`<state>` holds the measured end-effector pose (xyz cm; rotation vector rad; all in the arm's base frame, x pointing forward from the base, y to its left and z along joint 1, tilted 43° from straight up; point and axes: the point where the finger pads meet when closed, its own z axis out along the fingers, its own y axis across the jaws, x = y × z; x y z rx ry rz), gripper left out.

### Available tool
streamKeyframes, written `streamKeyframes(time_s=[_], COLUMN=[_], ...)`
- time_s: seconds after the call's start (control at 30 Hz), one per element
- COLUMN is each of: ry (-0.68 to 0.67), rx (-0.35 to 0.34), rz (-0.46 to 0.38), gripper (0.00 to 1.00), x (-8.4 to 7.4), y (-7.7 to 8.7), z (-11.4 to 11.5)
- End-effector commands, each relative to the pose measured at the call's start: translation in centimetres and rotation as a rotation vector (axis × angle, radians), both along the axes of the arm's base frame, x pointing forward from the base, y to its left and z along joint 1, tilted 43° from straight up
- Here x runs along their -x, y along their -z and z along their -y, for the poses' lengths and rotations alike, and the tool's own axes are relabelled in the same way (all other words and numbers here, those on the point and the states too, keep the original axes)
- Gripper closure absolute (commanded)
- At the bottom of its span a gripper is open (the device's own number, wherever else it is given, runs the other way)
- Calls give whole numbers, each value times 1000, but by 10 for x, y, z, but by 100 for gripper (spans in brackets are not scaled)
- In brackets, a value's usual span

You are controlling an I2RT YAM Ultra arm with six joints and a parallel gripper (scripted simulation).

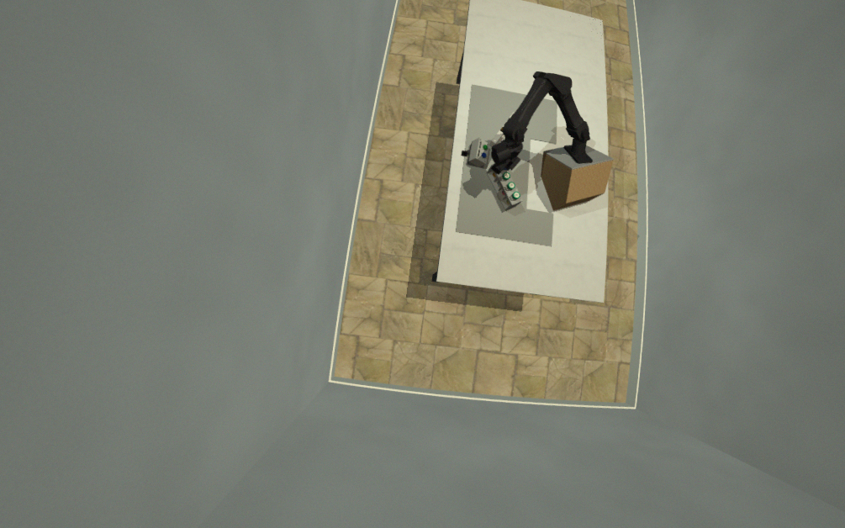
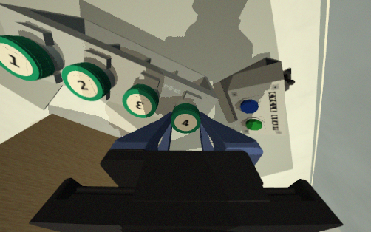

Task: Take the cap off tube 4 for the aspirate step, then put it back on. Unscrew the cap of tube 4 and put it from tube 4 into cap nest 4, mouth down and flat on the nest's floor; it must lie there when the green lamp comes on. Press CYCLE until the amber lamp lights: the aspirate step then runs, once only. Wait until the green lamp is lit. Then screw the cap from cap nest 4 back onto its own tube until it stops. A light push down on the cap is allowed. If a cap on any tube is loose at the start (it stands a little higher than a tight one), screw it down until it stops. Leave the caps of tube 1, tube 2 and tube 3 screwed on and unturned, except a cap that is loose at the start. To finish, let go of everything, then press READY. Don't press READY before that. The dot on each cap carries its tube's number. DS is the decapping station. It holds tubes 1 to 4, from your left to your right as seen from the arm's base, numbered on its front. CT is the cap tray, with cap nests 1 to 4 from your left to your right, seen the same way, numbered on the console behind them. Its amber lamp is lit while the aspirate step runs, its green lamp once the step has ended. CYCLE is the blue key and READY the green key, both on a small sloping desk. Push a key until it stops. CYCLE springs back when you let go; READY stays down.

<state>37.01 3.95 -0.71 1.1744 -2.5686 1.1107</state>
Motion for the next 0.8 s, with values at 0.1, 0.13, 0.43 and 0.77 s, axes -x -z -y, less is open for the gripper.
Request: streamKeyframes(time_s=[0.1,0.13,0.43,0.77], ry=[94,118,289,532], rx=[-66,-72,-119,-187], rz=[151,171,325,540], gripper=[100,100,100,100], x=[-11,-11,-12,-12], y=[-8,-7,-7,-6], z=[-17,-17,-17,-16])
